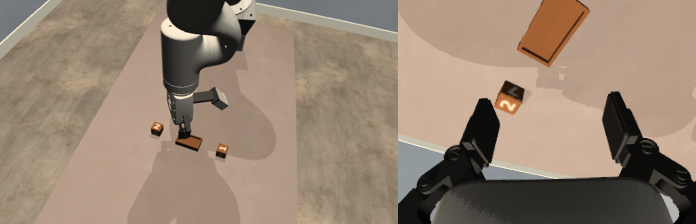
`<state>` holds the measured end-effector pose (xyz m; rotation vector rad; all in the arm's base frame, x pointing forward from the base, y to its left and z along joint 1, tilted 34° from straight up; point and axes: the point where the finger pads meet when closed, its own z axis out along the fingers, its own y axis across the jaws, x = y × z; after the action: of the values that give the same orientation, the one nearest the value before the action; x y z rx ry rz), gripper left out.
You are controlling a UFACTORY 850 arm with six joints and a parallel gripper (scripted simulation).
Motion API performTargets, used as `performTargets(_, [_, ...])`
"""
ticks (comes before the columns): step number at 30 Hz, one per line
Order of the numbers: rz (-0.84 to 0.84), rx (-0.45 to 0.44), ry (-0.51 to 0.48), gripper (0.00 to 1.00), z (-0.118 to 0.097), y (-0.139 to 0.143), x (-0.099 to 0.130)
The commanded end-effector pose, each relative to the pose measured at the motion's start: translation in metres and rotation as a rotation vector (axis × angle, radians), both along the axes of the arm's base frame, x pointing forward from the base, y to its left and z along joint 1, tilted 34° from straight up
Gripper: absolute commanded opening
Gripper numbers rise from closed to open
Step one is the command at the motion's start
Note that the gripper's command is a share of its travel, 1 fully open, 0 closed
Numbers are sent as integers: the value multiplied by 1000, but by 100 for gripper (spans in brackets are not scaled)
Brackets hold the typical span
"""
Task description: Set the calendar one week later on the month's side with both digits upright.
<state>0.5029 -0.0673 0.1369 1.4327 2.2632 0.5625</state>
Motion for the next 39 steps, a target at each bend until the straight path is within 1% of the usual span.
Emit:
performTargets(1, [125, -114, -38, 100, 4, 22, 5])
performTargets(5, [214, -171, -49, 100, 6, 36, 7])
performTargets(8, [311, -232, -61, 100, 9, 52, 8])
performTargets(10, [311, -232, -61, 100, 9, 52, 8])
performTargets(13, [428, -305, -76, 100, 12, 71, 9])
performTargets(15, [449, -317, -78, 100, 13, 75, 9])
performTargets(16, [499, -348, -84, 100, 14, 83, 9])
performTargets(17, [501, -349, -84, 100, 14, 84, 9])
performTargets(19, [577, -395, -94, 100, 16, 96, 8])
performTargets(21, [629, -426, -100, 100, 17, 105, 8])
performTargets(22, [632, -428, -100, 100, 17, 106, 8])
performTargets(25, [721, -479, -111, 100, 19, 121, 6])
performTargets(34, [778, -513, -118, 100, 20, 130, 4])
performTargets(35, [778, -513, -118, 47, 20, 130, 4])
performTargets(39, [778, -513, -118, 47, 20, 130, 4])
